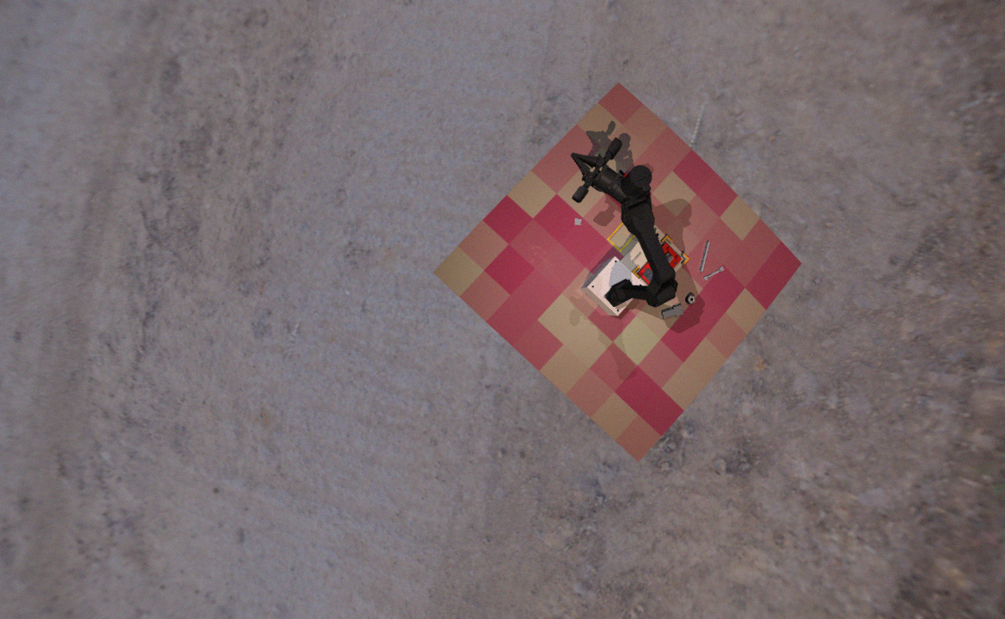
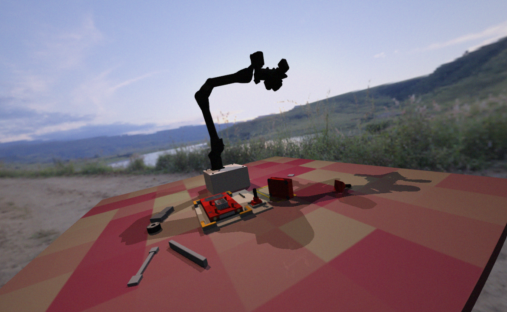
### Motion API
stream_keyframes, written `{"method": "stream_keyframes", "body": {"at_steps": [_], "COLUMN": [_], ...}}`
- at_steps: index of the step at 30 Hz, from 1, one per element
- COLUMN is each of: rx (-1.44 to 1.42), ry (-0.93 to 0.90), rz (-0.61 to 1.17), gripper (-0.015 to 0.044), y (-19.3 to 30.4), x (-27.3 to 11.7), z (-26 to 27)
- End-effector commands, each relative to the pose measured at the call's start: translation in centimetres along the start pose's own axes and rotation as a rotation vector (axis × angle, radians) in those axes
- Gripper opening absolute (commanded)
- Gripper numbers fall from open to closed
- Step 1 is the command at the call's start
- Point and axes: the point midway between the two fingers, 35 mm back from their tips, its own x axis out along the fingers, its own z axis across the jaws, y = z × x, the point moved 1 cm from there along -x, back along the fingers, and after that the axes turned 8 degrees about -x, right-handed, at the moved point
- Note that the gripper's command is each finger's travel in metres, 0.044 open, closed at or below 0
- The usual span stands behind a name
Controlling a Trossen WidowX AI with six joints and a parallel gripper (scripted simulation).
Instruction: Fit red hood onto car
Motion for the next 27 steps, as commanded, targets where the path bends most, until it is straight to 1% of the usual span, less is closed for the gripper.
{"method": "stream_keyframes", "body": {"at_steps": [1, 7, 14, 20, 27], "rx": [0.071, 0.188, 0.33, 0.459, 0.618], "ry": [-0.032, -0.09, -0.164, -0.232, -0.311], "rz": [-0.118, -0.308, -0.524, -0.707, -0.918], "gripper": [0.0, 0.0, 0.0, 0.0, 0.0], "y": [-4.0, -10.6, -18.1, -24.3, -31.0], "x": [0.5, 0.1, -1.6, -4.2, -8.4], "z": [1.4, 3.6, 5.6, 6.9, 7.5]}}
